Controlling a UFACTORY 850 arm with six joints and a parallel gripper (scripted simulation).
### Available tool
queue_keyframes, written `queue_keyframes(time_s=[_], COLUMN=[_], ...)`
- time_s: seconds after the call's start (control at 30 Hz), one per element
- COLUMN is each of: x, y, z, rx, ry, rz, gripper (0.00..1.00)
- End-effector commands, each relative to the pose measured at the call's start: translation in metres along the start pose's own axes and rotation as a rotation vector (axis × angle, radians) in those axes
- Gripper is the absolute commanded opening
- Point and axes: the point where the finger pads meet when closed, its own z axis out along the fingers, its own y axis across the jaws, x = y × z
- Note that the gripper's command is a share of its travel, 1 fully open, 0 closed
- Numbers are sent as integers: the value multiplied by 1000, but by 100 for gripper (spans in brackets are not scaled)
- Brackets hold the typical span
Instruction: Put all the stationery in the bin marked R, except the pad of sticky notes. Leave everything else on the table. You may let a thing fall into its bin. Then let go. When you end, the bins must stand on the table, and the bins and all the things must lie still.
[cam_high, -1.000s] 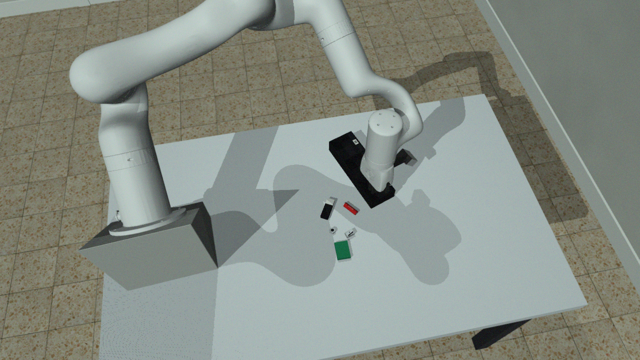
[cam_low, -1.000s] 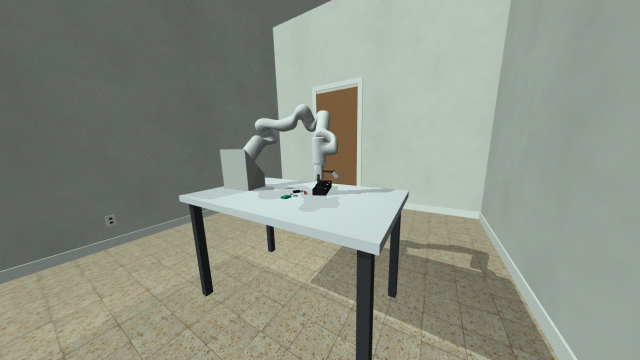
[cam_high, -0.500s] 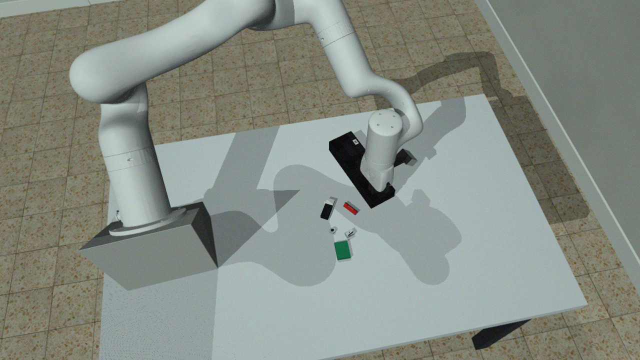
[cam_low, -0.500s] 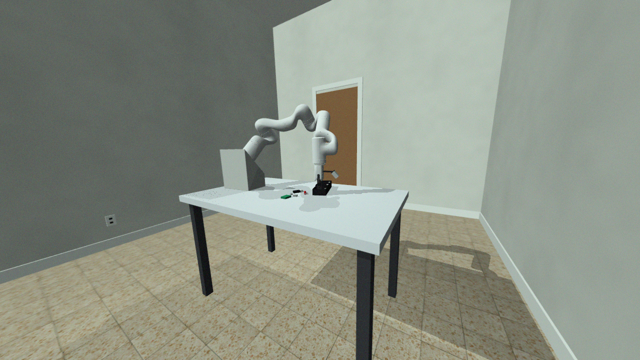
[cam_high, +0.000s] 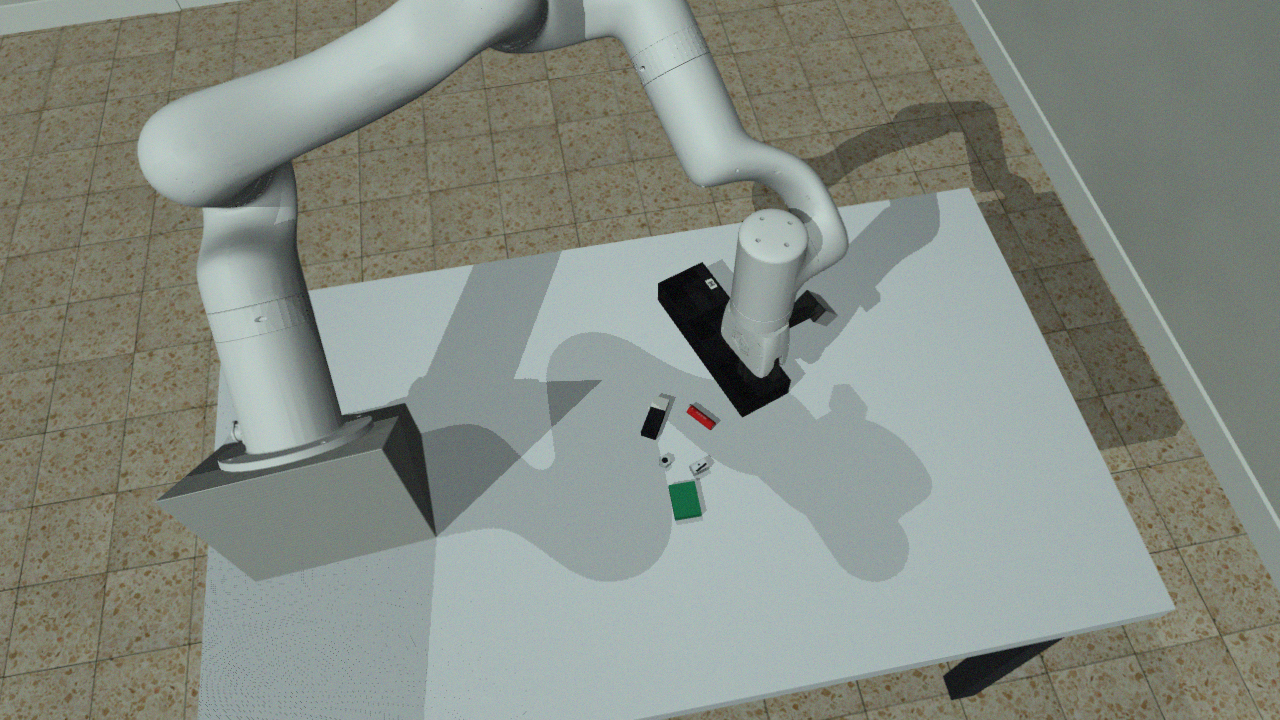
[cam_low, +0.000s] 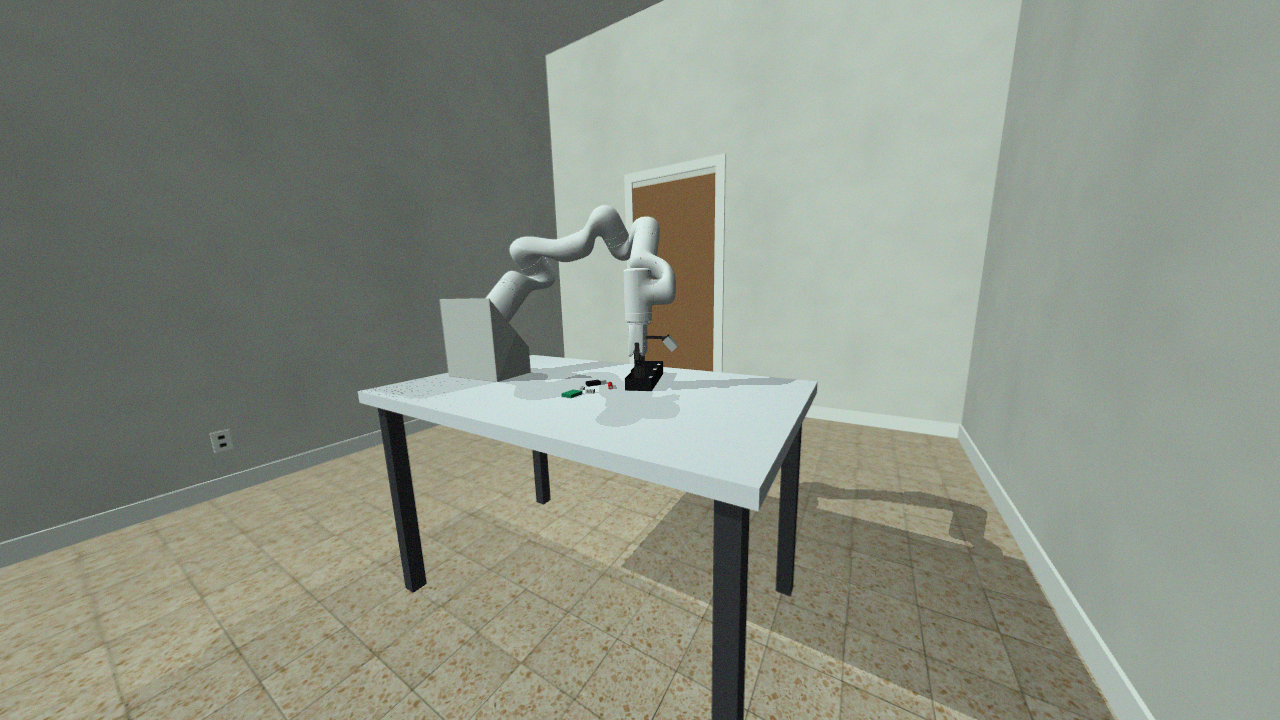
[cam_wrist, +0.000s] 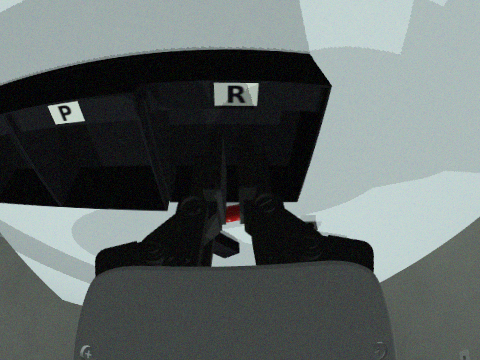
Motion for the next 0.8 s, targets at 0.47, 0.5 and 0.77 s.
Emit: queue_keyframes(time_s=[0.47,0.5,0.77], x=[1,1,1], y=[0,0,-25], z=[-42,-43,-43], rx=[-1,-1,-1], ry=[1,1,1], rz=[-1,-1,-1], gripper=[7,7,7])
